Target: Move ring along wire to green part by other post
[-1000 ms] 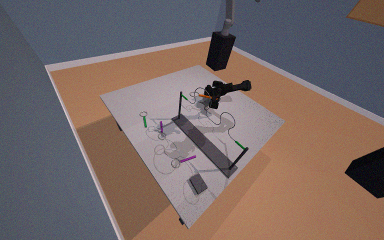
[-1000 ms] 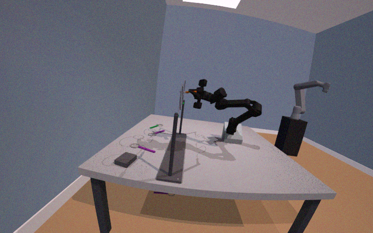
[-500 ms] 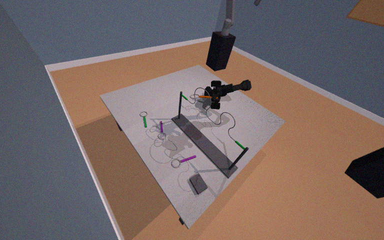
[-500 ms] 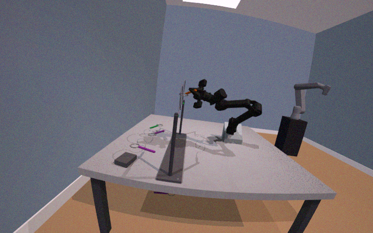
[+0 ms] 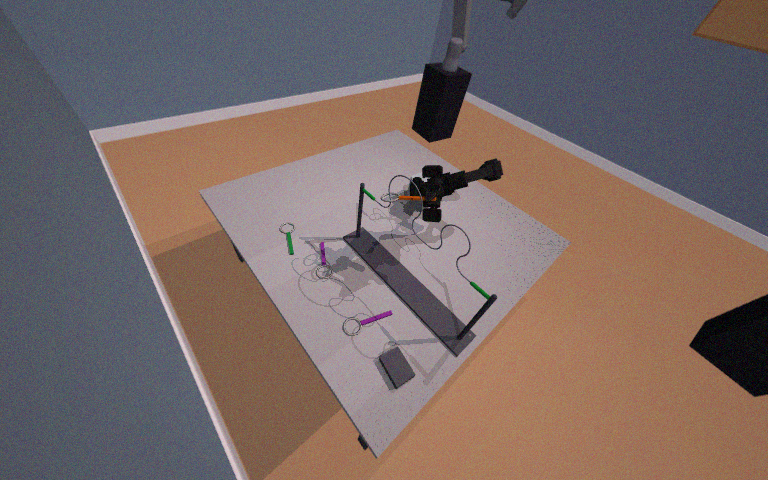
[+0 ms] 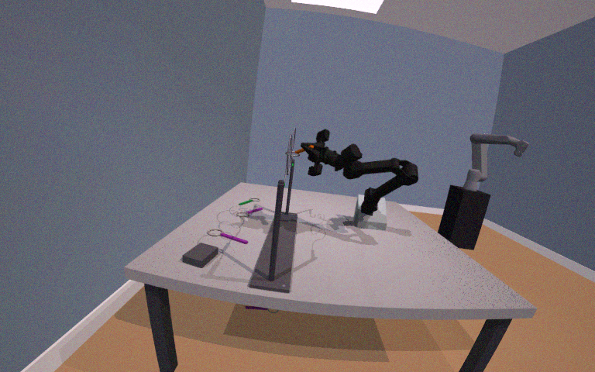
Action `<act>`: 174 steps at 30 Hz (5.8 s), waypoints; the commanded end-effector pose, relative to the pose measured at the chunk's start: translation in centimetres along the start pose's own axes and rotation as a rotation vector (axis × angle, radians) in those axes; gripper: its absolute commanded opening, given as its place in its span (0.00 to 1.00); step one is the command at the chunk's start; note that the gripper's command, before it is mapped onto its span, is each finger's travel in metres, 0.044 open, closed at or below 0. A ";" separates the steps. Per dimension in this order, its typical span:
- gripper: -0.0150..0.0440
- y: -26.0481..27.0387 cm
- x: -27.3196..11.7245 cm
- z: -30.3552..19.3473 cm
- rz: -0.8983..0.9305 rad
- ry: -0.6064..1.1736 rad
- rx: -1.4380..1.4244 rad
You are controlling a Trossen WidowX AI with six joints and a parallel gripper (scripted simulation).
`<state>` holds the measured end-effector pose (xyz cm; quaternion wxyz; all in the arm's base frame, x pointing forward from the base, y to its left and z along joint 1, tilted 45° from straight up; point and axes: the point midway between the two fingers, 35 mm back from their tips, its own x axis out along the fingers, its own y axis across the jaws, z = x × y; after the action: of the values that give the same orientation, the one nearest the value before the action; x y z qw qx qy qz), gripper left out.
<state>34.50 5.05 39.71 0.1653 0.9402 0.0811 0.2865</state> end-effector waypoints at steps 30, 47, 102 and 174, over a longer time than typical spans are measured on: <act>0.00 -9.4 -2.6 2.6 -0.294 0.067 -0.548; 0.00 -13.8 -4.4 6.8 -0.450 0.043 -0.926; 0.00 -13.5 -11.8 20.5 -0.847 0.161 -1.717; 0.27 -14.0 -13.8 23.9 -0.849 0.162 -1.729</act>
<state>35.86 8.33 8.94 0.8838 0.3637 0.1863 0.2276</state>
